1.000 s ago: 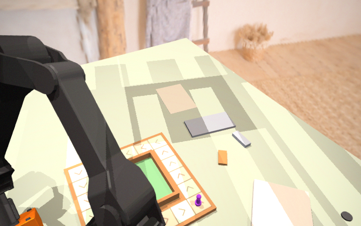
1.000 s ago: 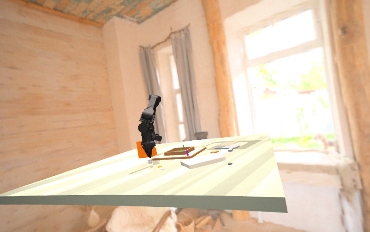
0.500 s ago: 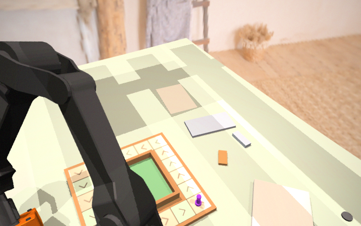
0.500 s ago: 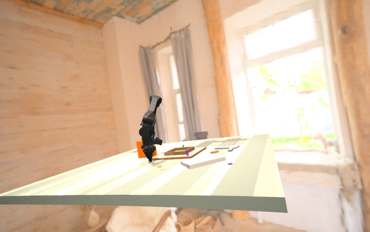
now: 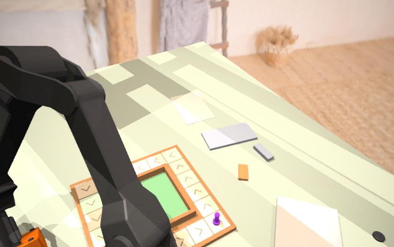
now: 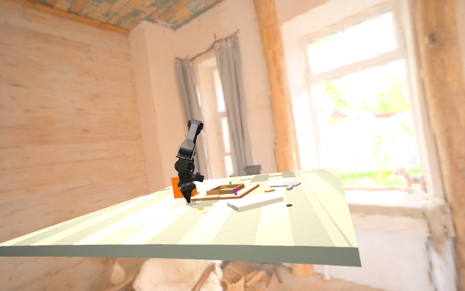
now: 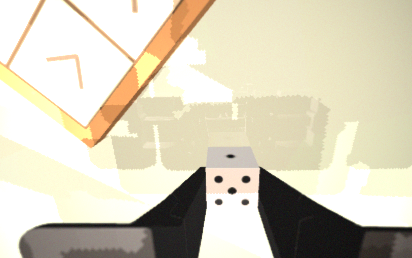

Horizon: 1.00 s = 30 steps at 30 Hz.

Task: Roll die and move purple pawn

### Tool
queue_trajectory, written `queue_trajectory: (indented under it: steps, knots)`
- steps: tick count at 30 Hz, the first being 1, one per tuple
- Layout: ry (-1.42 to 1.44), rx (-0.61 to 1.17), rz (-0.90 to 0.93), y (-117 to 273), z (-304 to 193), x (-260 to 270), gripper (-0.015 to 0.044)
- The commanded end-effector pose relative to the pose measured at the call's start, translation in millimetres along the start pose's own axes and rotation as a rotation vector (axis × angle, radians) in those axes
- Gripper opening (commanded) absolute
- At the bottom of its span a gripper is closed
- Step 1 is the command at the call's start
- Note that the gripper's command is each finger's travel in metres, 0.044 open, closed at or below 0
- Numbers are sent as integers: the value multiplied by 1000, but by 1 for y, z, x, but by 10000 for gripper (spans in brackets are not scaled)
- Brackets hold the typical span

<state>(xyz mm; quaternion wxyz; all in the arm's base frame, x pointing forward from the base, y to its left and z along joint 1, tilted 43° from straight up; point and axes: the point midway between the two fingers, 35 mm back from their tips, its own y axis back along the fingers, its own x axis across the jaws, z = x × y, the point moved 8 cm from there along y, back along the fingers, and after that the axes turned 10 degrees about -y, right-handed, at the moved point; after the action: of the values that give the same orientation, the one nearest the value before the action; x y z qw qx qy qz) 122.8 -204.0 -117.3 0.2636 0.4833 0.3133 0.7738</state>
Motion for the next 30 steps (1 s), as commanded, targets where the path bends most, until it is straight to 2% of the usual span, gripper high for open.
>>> queue_trajectory:
  steps: [1,16,22,30]
  knots:
    - [-3,-1,-5,14,0,-4,0]
    - [-4,1,-6,117,-8,-8,0]
    - [-22,2,-7,122,-7,-7,0]
    - [-227,3,-21,121,20,-2,0]
